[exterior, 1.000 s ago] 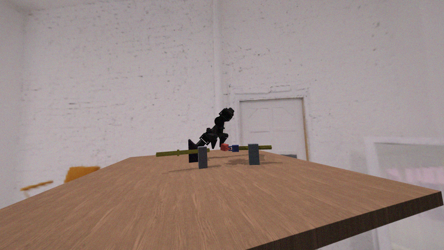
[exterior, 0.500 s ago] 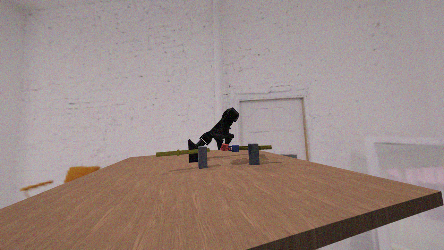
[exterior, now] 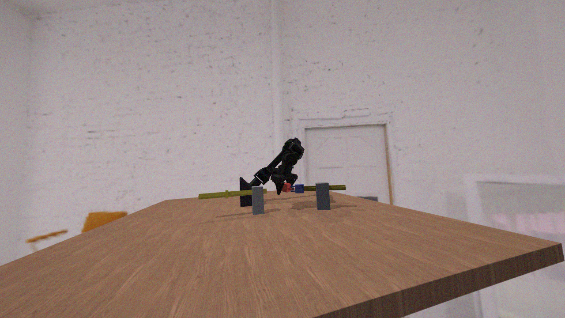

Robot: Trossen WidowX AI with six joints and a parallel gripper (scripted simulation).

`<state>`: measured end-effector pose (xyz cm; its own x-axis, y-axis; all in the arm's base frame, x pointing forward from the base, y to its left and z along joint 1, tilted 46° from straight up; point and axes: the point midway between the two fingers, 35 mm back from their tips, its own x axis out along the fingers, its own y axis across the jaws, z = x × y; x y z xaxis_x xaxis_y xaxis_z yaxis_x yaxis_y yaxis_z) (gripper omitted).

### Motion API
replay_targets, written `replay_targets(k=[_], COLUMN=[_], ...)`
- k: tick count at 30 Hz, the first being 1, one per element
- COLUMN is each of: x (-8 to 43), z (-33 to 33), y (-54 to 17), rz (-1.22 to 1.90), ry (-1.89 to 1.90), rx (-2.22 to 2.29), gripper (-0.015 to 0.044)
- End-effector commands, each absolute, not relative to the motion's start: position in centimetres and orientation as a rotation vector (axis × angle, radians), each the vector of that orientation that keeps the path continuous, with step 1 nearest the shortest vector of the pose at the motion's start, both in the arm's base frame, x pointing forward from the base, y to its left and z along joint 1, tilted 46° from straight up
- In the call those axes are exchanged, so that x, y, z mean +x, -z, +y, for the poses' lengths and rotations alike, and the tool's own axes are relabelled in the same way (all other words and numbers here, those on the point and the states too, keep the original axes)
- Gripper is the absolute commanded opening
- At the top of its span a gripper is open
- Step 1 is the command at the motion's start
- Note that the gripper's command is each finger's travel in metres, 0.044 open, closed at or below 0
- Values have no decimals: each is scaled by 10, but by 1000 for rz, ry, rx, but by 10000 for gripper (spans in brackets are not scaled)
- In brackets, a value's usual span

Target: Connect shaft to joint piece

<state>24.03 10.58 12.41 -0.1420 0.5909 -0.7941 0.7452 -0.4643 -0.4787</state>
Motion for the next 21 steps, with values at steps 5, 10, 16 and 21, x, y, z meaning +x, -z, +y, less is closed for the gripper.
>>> replay_targets(k=[5,10,16,21], x=[238,238,238,238], z=[109,109,109,109], y=[-120,-120,-120,-120], rz=[1551,1551,1551,1551], ry=[1681,1681,1681,1681], rx=[1958,1958,1958,1958], gripper=[335,204,182,182])
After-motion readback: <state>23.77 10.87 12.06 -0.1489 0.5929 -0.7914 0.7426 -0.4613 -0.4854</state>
